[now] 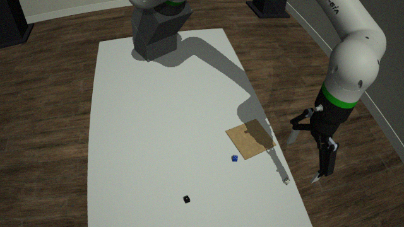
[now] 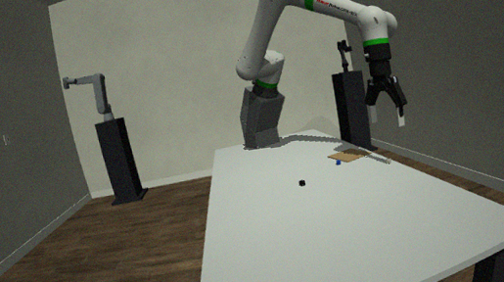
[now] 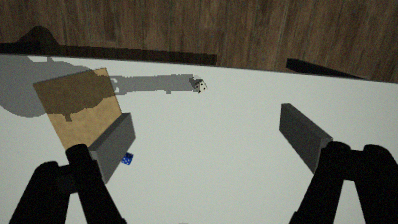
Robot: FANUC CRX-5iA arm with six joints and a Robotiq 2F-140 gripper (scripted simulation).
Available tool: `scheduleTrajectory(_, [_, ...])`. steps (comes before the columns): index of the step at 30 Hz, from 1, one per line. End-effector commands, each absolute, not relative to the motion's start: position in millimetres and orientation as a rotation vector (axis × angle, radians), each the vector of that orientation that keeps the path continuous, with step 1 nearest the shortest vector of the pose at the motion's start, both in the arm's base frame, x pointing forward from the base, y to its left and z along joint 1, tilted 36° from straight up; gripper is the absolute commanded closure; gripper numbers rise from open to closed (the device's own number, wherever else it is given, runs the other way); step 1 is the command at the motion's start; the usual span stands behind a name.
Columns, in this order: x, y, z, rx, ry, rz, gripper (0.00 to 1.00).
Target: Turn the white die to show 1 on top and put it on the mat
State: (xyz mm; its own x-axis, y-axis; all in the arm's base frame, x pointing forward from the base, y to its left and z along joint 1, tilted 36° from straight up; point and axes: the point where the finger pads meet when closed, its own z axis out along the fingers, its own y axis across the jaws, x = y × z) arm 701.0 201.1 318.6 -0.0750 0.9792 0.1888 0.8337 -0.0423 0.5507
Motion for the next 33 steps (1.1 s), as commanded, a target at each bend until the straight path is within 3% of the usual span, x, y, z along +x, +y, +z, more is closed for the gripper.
scheduleTrajectory(1, [701.0, 201.3, 315.1, 1.735, 2.109, 0.761, 0.00])
scheduleTrajectory(11, [700.6, 201.8, 308.3, 1.384, 2.291, 0.676, 0.00])
scheduleTrajectory(33, [700.7, 201.8, 308.2, 1.385, 2.290, 0.676, 0.00])
